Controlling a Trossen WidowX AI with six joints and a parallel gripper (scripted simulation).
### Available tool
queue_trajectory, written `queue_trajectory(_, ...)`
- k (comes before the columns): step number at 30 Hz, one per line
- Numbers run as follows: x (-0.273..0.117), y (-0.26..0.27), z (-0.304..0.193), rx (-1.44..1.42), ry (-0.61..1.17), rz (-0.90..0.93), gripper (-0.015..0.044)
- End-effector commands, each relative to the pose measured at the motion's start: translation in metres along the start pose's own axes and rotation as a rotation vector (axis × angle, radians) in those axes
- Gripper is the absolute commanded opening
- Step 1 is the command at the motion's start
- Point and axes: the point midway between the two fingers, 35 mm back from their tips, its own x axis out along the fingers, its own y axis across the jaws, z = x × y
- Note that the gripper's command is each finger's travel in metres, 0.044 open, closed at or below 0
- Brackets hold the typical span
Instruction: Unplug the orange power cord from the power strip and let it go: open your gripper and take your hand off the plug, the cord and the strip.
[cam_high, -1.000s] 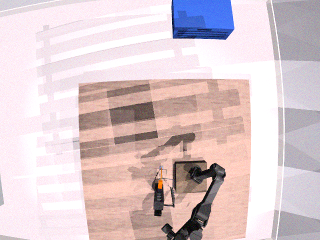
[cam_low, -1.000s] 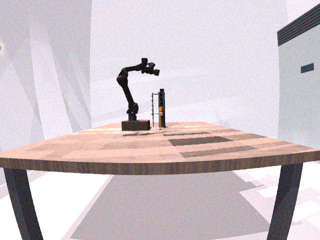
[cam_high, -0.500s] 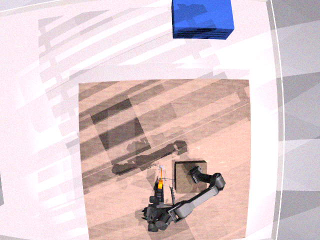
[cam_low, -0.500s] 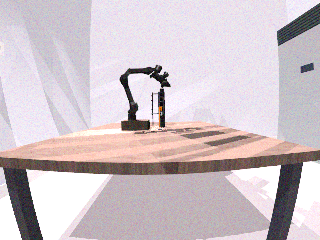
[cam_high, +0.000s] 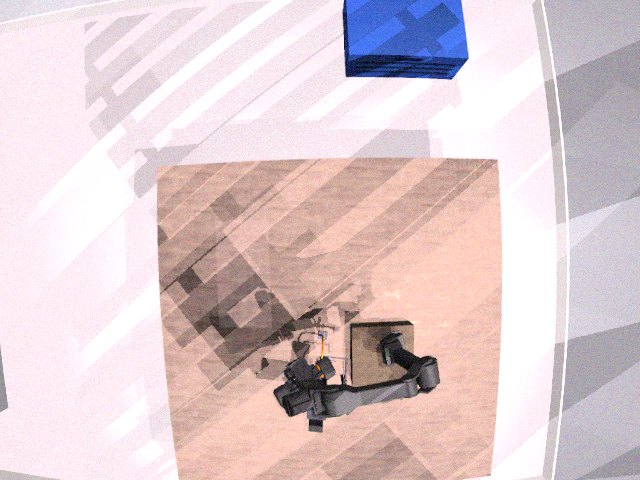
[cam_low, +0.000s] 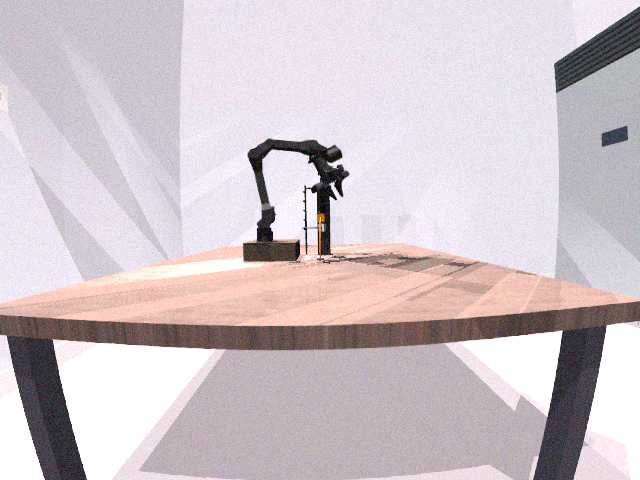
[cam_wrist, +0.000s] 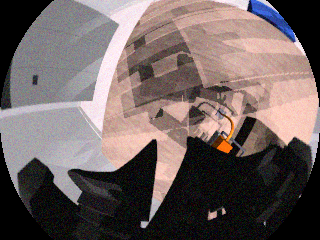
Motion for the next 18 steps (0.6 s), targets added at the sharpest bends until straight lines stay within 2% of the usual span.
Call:
queue_trajectory(1,0.021,-0.067,0.000,0.352,0.053,-0.310,0.0160)
queue_trajectory(3,0.022,-0.093,-0.002,0.504,0.055,-0.438,0.0160)
queue_trajectory(5,0.022,-0.101,-0.002,0.557,0.054,-0.483,0.0160)
queue_trajectory(18,0.023,-0.100,-0.002,0.557,0.054,-0.483,0.0160)
